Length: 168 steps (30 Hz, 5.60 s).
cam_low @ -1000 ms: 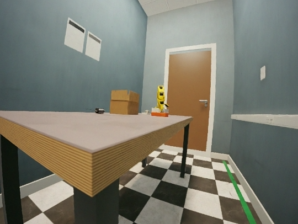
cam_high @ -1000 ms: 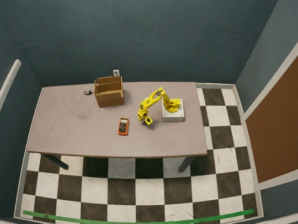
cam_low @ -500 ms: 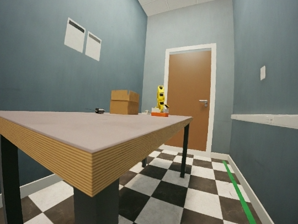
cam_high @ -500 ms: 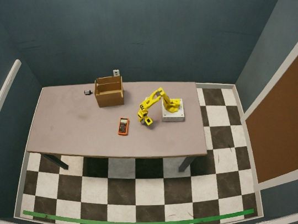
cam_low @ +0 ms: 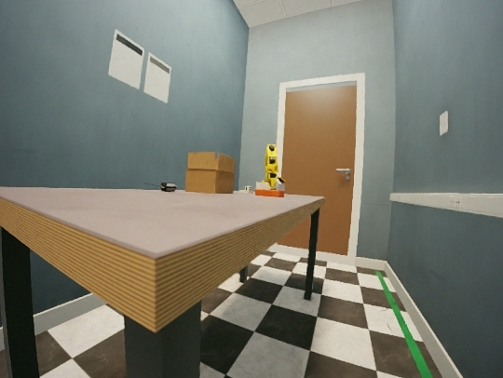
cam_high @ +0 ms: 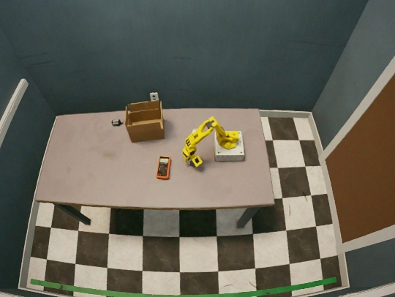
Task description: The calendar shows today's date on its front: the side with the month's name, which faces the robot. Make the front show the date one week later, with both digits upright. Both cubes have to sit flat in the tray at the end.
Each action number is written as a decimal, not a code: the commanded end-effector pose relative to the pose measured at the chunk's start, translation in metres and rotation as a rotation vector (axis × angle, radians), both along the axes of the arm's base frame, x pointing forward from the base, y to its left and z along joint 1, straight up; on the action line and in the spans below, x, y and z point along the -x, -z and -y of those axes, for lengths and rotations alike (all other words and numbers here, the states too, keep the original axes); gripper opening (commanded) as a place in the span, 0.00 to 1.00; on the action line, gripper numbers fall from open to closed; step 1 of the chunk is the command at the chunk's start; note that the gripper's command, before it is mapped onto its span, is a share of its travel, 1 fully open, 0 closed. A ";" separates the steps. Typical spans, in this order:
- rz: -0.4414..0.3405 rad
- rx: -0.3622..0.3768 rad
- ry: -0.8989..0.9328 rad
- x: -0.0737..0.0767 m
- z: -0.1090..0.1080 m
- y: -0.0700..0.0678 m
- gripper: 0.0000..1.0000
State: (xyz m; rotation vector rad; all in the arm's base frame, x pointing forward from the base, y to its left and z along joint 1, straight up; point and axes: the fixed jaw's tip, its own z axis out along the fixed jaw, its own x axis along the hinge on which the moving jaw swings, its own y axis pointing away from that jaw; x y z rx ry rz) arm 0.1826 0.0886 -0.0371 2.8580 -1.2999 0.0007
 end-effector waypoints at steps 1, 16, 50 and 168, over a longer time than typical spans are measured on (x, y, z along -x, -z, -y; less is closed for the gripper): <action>-0.028 0.012 0.004 0.007 0.001 0.006 0.00; -0.028 0.012 0.004 0.007 0.001 0.012 0.00; -0.028 0.012 0.004 0.007 0.001 0.017 0.19; 0.417 -0.216 0.003 -0.025 -0.015 -0.136 0.35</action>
